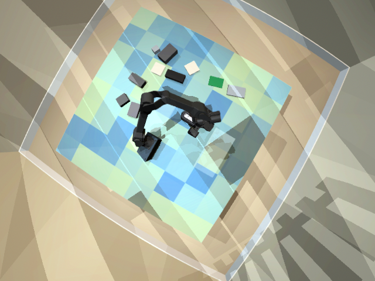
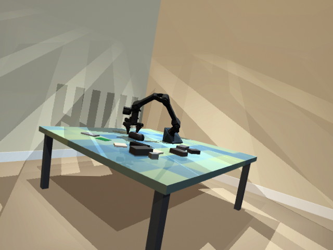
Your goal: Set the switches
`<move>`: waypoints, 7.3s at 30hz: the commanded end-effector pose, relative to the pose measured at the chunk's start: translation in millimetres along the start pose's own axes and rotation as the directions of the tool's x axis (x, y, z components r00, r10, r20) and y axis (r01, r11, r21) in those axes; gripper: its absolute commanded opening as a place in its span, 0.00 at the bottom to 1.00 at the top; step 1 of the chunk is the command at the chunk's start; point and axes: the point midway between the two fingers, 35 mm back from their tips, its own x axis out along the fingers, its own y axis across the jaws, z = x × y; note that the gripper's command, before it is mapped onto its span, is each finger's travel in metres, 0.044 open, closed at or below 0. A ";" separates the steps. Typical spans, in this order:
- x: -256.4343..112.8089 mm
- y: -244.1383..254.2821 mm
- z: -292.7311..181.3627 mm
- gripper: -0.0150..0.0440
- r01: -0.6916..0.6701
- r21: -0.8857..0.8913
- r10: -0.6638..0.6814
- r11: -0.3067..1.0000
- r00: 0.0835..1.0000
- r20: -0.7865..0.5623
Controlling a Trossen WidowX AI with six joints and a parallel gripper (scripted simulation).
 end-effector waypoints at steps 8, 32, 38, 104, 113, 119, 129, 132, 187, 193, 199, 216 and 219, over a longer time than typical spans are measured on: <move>5.8 -1.5 -0.9 0.81 0.002 0.008 -0.002 1.000 1.000 -0.008; -3.5 -1.5 -3.3 0.82 0.002 0.008 -0.002 1.000 1.000 -0.008; -8.2 -1.5 -4.7 0.82 0.002 0.008 -0.002 1.000 1.000 -0.008; -54.6 -1.2 -30.6 0.82 0.003 0.009 -0.003 1.000 1.000 -0.008; -59.9 -1.2 -35.5 0.82 0.003 0.009 -0.003 1.000 1.000 -0.008; -63.3 -1.1 -39.0 0.82 0.003 0.009 -0.003 1.000 1.000 -0.008; -68.7 -1.1 -45.0 0.82 0.003 0.009 -0.003 1.000 1.000 -0.008; -70.3 -1.0 -46.8 0.82 0.004 0.009 -0.003 1.000 1.000 -0.008; -92.0 -0.6 -85.5 0.82 0.004 0.010 -0.004 1.000 1.000 -0.010; -93.5 -0.5 -90.1 0.82 0.004 0.010 -0.004 1.000 1.000 -0.011; -94.9 -0.4 -94.8 0.82 0.005 0.010 -0.004 1.000 1.000 -0.011; -97.9 -0.3 -108.3 0.83 0.005 0.010 -0.005 1.000 1.000 -0.012; -98.4 -0.2 -110.7 0.83 0.005 0.010 -0.005 1.000 1.000 -0.012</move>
